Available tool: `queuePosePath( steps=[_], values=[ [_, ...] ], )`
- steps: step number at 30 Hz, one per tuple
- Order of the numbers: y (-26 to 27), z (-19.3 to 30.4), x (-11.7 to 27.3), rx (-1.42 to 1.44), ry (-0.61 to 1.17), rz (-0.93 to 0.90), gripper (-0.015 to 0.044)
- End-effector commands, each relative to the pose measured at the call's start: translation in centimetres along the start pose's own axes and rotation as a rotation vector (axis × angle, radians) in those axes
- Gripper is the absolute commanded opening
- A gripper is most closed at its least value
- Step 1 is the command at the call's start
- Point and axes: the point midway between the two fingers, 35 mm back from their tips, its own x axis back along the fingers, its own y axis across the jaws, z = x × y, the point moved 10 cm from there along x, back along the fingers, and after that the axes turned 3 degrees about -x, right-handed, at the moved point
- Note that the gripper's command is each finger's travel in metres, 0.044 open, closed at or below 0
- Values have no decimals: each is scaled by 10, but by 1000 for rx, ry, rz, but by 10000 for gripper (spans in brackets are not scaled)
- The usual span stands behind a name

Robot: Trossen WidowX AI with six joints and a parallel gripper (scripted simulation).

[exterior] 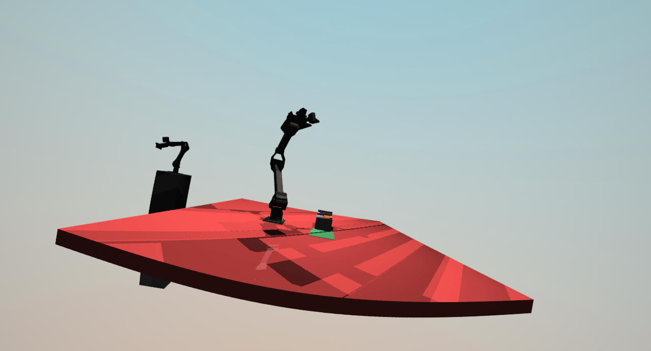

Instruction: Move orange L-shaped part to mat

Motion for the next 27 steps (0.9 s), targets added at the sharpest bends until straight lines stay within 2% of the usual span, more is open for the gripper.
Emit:
queuePosePath(
  steps=[1, 6, 9, 18, 27],
  values=[
    [-1, 0, 1, 2, -5, -8, 374],
    [-30, -6, 4, -130, -93, -68, 242],
    [-70, -7, 3, -303, -194, -106, 180],
    [-162, 25, -29, -745, -338, -64, 180],
    [-215, 93, -84, -1053, -253, 128, 180]
  ],
)
